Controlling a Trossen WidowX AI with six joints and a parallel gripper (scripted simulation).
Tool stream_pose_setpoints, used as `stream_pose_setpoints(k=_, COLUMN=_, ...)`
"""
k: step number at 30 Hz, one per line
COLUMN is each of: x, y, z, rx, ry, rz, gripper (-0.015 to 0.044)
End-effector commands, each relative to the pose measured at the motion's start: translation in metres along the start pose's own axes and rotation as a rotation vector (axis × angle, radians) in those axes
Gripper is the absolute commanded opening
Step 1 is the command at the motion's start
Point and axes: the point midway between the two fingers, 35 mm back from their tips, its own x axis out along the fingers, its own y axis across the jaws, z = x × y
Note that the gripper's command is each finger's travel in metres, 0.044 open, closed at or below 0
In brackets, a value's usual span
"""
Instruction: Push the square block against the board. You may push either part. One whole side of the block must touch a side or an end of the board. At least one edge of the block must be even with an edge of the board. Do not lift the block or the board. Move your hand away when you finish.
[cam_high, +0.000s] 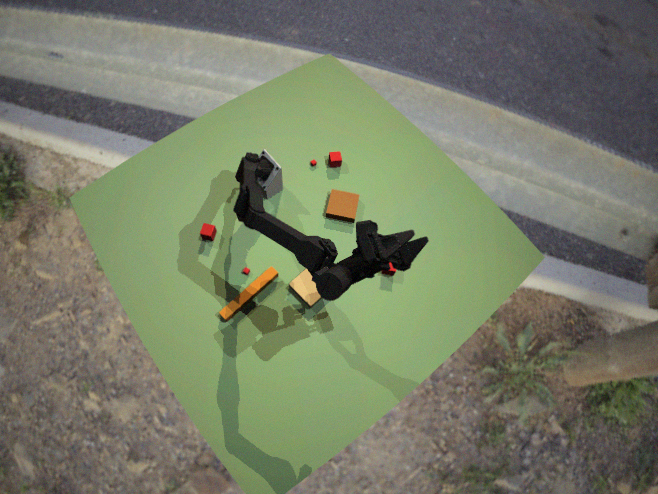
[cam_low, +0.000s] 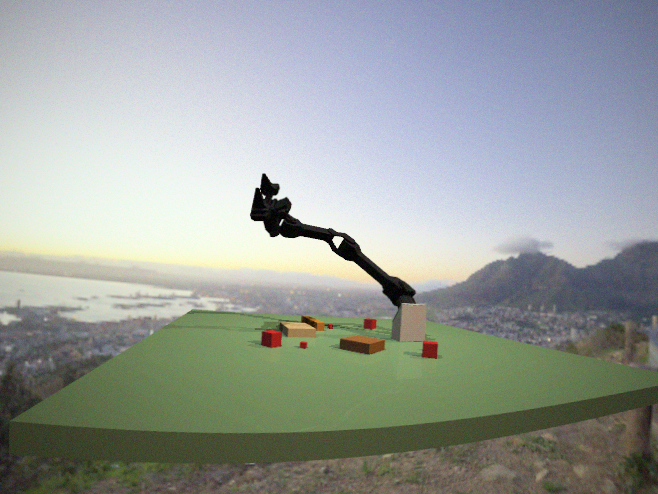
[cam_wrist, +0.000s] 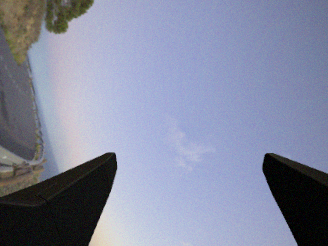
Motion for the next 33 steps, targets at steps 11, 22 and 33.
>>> stream_pose_setpoints(k=11, x=0.029, y=0.059, z=0.023, rx=0.212, ry=0.030, rz=0.144, gripper=0.0111)
stream_pose_setpoints(k=22, x=0.057, y=0.148, z=0.076, rx=0.482, ry=0.079, rz=0.406, gripper=0.0000)
stream_pose_setpoints(k=33, x=0.060, y=0.232, z=0.145, rx=0.674, ry=0.140, rz=0.716, gripper=0.0000)
